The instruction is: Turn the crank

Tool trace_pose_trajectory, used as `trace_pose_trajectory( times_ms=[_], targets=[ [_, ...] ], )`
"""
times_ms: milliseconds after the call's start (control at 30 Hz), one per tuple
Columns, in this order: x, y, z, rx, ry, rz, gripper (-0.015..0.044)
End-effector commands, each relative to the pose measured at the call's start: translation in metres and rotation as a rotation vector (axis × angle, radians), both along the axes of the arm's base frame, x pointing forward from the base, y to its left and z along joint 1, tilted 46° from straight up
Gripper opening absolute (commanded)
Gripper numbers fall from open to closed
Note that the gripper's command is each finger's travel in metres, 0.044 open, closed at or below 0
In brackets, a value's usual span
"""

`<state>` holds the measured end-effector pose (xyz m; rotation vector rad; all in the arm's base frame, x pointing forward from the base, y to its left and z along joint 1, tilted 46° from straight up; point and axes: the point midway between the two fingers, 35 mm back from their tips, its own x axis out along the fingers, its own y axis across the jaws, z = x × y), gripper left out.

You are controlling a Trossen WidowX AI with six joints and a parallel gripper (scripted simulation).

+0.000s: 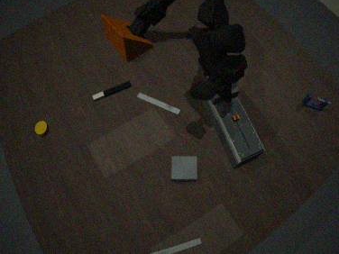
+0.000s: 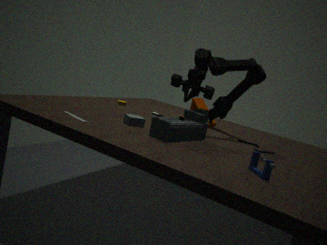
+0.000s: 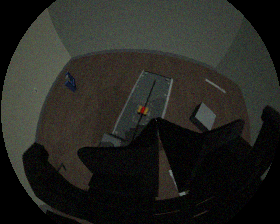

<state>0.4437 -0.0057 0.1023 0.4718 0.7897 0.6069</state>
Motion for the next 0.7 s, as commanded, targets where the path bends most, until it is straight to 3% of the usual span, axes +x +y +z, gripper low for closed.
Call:
trace_pose_trajectory(
  times_ms=[0, 333, 667],
  targets=[
    [0.0, -0.0001, 0.0, 0.0, 0.0, 0.0, 0.0],
    [0.0, 0.0, 0.0, 0.0, 0.0, 0.0, 0.0],
    [0.0, 0.0, 0.0, 0.0, 0.0, 0.0, 0.0263]
  ],
)
